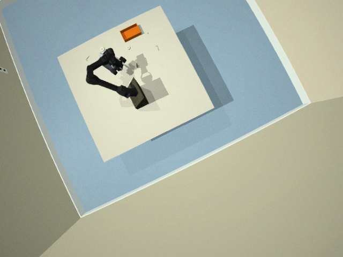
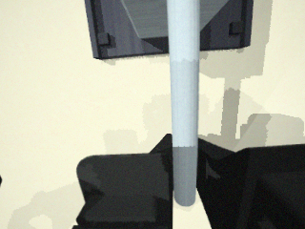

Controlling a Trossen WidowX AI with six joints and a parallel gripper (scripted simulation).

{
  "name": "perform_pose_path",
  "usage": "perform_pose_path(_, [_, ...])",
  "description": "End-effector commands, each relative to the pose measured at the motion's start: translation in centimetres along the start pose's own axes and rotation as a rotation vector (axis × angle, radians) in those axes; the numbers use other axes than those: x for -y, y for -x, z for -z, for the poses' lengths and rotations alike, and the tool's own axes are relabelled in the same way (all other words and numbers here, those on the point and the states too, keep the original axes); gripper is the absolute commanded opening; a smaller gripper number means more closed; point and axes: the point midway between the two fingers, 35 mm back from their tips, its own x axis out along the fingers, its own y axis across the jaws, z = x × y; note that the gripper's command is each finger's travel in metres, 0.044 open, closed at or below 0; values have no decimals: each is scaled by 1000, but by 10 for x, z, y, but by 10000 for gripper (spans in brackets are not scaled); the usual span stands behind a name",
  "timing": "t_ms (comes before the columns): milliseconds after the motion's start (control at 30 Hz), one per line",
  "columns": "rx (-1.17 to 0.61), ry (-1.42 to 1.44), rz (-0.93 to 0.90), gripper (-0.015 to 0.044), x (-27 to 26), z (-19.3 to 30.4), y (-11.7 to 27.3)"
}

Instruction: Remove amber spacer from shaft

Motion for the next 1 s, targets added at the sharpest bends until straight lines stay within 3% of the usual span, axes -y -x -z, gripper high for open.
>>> perform_pose_path(0, [-1, 3, 2, 0, 0, 1, 1])
perform_pose_path(967, [-1, 3, 2, 0, 0, 4, 1])
